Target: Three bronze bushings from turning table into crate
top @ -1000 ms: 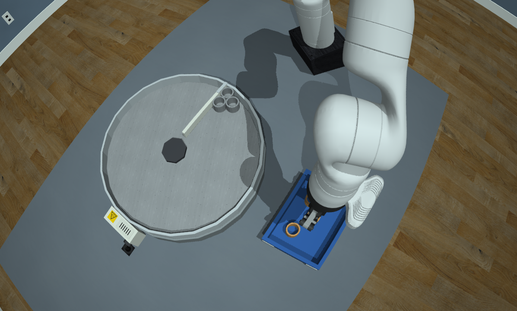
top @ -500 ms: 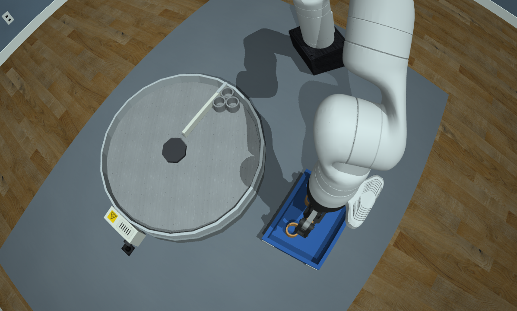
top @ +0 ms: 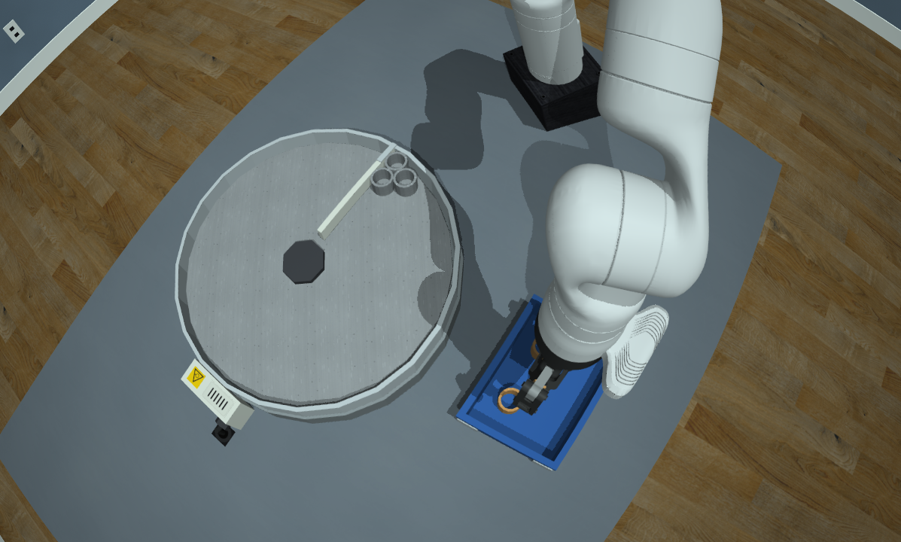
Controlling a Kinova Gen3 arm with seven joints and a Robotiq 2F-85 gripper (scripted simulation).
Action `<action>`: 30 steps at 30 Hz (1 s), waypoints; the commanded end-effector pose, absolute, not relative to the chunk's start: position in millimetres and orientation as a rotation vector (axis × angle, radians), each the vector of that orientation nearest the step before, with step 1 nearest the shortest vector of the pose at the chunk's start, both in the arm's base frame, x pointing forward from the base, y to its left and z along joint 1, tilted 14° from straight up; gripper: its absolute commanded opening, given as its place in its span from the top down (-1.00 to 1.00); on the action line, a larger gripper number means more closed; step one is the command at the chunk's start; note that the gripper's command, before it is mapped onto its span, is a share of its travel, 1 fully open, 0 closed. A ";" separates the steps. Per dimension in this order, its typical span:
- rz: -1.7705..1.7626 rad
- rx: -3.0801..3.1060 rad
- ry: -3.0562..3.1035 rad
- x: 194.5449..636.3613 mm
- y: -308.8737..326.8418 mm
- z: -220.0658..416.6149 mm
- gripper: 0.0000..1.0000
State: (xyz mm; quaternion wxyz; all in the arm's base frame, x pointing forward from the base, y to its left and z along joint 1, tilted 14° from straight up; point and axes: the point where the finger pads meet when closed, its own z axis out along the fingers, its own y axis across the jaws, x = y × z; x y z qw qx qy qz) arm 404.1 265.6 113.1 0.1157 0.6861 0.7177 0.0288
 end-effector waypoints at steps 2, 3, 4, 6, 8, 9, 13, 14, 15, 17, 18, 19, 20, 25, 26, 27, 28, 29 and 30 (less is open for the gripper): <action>0.079 1.961 2.146 404.1 265.7 114.7 -1.00; 0.072 1.912 2.189 404.0 265.4 115.6 -1.00; 0.064 1.862 2.231 403.8 265.1 116.6 -1.00; 0.049 1.759 2.311 403.5 264.4 118.4 -1.00; 0.049 1.759 2.311 403.5 264.4 118.4 -1.00; 0.049 1.759 2.311 403.5 264.4 118.4 -1.00; 0.049 1.759 2.311 403.5 264.4 118.4 -1.00; 0.049 1.759 2.311 403.5 264.4 118.4 -1.00; 0.049 1.759 2.311 403.5 264.4 118.4 -1.00; 0.049 1.759 2.311 403.5 264.4 118.4 -1.00; 0.049 1.759 2.311 403.5 264.4 118.4 -1.00; 0.041 1.706 2.350 403.3 264.1 119.2 -1.00; 0.033 1.652 2.387 403.1 263.8 120.1 -1.00; 0.010 1.487 2.492 402.7 262.8 122.9 -1.00; 0.010 1.487 2.492 402.7 262.8 122.9 -1.00; 0.010 1.487 2.492 402.7 262.8 122.9 -1.00; 0.010 1.487 2.492 402.7 262.8 122.9 -1.00; 0.010 1.487 2.492 402.7 262.8 122.9 -1.00; 0.010 1.487 2.492 402.7 262.8 122.9 -1.00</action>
